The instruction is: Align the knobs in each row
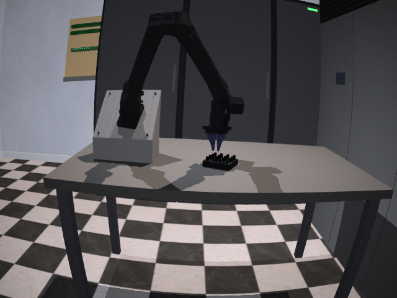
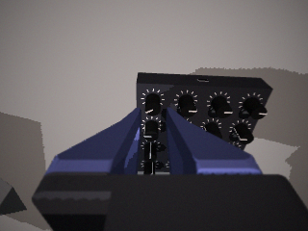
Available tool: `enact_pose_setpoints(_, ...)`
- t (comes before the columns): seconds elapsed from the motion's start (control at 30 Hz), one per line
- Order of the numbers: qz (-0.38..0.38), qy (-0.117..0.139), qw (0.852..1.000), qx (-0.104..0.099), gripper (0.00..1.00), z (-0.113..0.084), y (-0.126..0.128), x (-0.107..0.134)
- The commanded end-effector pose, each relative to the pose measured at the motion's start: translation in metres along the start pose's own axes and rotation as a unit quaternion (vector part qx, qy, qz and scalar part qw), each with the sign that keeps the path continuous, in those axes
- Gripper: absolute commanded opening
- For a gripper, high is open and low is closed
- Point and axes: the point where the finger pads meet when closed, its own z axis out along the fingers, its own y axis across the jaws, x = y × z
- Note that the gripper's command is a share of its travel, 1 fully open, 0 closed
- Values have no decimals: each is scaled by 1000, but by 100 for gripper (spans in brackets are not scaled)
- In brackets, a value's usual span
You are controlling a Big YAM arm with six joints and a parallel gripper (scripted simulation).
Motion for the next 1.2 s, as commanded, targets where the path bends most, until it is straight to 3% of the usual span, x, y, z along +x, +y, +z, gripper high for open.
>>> enact_pose_setpoints(0.0, 2, -2, 1000, 3, 19, 2, -2, 1)
enact_pose_setpoints(1.17, 11, -6, 1000, 11, 19, -4, -9, 6)
